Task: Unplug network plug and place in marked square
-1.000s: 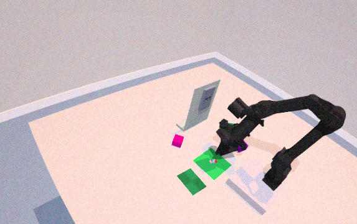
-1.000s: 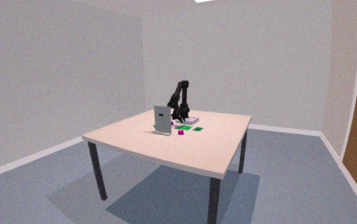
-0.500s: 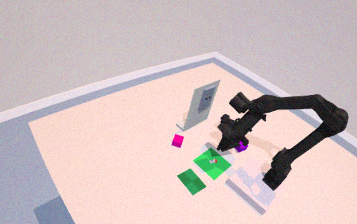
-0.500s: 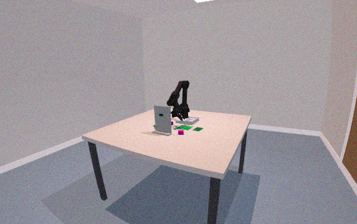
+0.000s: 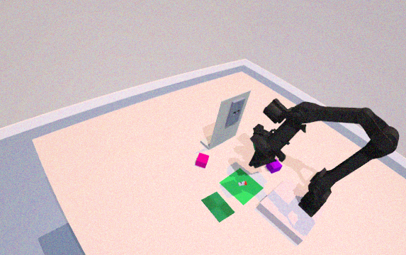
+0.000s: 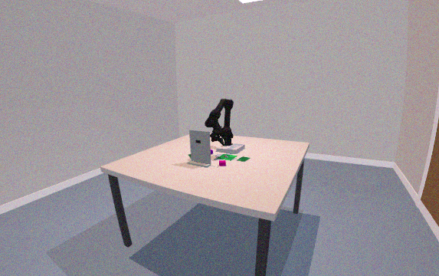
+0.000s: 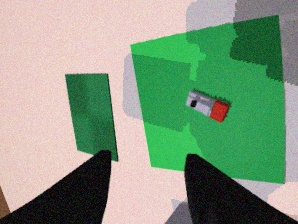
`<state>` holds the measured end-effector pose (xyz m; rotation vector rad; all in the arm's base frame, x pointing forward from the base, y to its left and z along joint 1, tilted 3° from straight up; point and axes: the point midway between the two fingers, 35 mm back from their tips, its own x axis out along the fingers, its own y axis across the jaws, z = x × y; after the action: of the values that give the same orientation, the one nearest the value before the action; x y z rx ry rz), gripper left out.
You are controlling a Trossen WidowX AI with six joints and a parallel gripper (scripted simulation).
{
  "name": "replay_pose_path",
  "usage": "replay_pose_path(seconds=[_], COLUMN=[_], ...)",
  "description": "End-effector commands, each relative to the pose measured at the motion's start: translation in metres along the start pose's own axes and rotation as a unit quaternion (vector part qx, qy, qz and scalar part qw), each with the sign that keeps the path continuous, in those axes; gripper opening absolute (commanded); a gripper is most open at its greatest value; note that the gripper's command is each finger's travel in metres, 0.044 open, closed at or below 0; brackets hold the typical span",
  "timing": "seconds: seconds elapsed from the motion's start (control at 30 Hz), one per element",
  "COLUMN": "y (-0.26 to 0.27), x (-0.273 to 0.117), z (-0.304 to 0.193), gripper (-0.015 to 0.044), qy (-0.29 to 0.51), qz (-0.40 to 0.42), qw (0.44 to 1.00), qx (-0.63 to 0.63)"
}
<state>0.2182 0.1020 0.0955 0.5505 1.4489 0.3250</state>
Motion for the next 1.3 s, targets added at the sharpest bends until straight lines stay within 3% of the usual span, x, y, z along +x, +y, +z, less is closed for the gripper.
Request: replay_pose_path(seconds=[0.0,0.47,1.27], y=[0.005,0.013,0.056], x=[-0.007,-0.020,-0.081], z=[-0.001,-0.002,0.001], gripper=[0.0156,0.0156,0.0156], qy=[0.000,0.000,0.000], qz=[0.002,0.000,0.001], qw=[1.000,1.000,1.000], qx=[0.001,-0.001,0.000])
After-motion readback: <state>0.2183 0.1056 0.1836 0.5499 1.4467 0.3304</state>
